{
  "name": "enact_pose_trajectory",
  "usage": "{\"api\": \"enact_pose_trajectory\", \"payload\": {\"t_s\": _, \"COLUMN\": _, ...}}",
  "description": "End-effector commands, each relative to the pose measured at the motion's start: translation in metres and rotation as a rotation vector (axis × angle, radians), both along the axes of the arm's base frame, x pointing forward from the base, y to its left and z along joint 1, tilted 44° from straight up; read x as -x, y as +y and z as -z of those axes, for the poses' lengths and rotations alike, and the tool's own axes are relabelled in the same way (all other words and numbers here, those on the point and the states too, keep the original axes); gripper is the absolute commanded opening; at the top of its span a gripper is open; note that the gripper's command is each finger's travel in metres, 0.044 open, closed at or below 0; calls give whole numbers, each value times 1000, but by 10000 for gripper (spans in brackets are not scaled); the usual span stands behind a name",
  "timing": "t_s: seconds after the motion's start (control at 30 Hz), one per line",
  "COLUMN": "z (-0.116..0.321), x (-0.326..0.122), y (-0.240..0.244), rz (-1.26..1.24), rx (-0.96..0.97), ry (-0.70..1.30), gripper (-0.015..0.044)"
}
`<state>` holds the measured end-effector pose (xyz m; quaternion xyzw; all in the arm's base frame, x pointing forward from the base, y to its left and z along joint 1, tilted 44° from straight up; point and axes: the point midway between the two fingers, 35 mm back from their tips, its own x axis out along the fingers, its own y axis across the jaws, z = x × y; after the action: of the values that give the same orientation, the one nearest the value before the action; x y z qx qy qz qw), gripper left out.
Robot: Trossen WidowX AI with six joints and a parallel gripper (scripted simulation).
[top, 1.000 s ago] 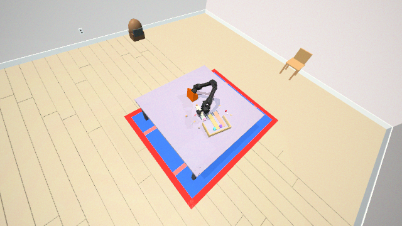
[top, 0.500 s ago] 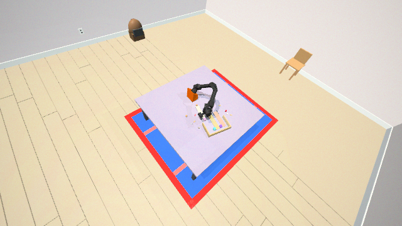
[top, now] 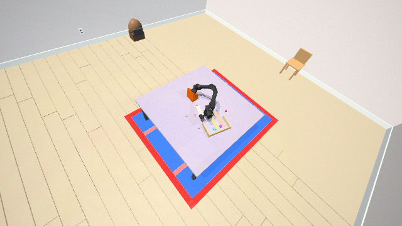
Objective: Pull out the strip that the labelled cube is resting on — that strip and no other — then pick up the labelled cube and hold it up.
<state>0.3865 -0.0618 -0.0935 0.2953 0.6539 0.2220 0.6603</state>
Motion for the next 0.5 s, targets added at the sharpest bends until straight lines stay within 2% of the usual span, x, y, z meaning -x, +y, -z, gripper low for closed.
{"api": "enact_pose_trajectory", "payload": {"t_s": 0.0, "z": 5, "x": -2, "y": 5, "rz": 4, "rx": -3, "ry": 2, "gripper": 250}}
{"api": "enact_pose_trajectory", "payload": {"t_s": 0.47, "z": 22, "x": -3, "y": 20, "rz": 4, "rx": -4, "ry": 2, "gripper": 250}}
